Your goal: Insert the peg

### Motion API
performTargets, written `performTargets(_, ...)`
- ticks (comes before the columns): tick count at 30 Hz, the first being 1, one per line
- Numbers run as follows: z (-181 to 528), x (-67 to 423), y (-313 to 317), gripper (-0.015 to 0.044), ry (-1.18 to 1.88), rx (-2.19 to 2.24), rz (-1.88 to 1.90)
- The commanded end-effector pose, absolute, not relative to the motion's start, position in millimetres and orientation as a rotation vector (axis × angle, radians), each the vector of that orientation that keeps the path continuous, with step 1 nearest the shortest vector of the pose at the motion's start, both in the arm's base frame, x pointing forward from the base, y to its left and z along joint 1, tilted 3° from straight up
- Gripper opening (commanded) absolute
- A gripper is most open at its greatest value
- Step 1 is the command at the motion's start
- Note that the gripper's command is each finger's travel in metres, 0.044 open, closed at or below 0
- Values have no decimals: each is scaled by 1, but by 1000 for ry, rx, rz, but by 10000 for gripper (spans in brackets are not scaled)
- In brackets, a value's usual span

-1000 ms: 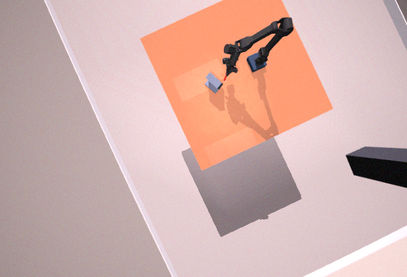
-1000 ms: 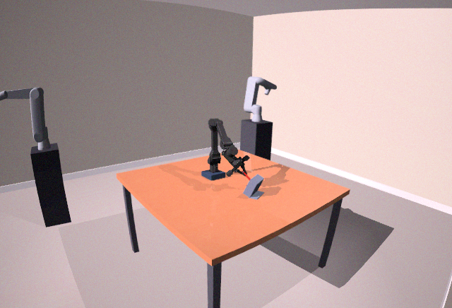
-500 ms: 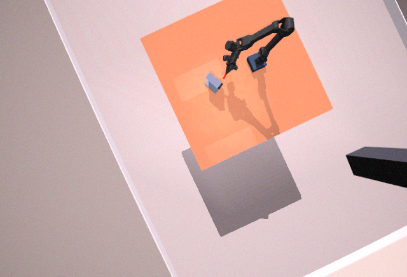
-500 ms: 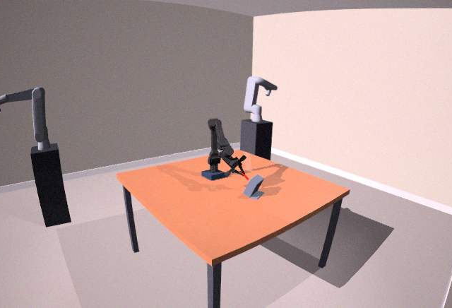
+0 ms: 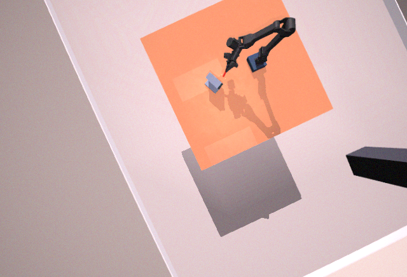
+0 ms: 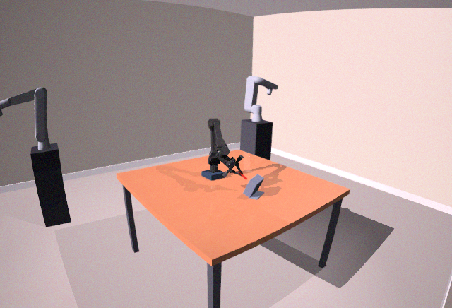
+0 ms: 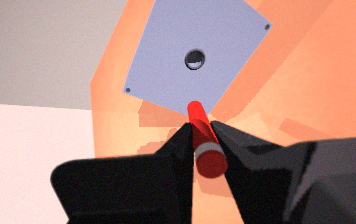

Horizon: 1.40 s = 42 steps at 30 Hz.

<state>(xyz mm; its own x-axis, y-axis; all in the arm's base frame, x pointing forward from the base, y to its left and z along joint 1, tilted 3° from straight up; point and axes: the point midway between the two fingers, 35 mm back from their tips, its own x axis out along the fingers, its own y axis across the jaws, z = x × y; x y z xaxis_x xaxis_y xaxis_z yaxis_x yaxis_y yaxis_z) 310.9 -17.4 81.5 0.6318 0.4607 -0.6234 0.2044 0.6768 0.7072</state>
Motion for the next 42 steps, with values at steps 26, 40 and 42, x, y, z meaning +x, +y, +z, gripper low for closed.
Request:
performTargets(26, 87, 293, -42, 0, 732, 909, 166)
performTargets(40, 87, 288, -49, 0, 678, 925, 164)
performTargets(42, 86, 289, -49, 0, 676, 925, 164)
